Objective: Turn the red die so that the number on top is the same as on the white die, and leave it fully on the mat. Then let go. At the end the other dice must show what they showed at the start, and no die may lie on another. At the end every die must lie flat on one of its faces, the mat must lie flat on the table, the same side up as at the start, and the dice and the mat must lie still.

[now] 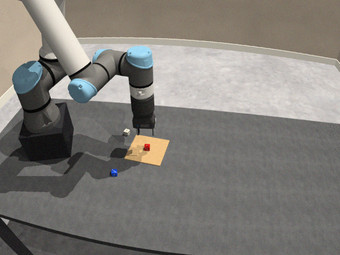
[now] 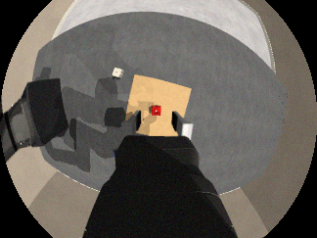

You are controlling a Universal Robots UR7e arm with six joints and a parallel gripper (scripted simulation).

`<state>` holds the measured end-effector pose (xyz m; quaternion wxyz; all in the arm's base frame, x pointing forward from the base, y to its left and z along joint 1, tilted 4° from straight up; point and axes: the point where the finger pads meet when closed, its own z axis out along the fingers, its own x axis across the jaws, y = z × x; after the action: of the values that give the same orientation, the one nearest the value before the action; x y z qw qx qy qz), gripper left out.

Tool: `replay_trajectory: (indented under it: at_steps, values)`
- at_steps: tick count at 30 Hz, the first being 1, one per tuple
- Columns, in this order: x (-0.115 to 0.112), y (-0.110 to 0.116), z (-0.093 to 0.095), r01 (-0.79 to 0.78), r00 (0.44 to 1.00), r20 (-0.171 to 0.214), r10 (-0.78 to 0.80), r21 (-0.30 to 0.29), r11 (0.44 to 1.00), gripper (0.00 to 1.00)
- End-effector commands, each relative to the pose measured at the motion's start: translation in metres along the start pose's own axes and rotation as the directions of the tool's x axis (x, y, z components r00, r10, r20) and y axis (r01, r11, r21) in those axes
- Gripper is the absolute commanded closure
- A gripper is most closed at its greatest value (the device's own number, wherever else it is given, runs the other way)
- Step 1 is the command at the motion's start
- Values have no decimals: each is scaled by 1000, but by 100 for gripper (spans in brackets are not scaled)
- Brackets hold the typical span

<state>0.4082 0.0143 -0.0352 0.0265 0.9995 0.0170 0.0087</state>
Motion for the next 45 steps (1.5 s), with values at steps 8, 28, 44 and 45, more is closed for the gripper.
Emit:
replay_trajectory:
  at_steps: [8, 28, 44, 45]
  values:
    - [0, 0, 0, -2, 1000, -1, 2, -22, 1000, 0]
    - [0, 0, -14, -2, 1000, -1, 2, -22, 1000, 0]
    - [0, -2, -82, -2, 1000, -1, 2, -22, 1000, 0]
    - [0, -2, -86, -2, 1000, -1, 2, -22, 1000, 0]
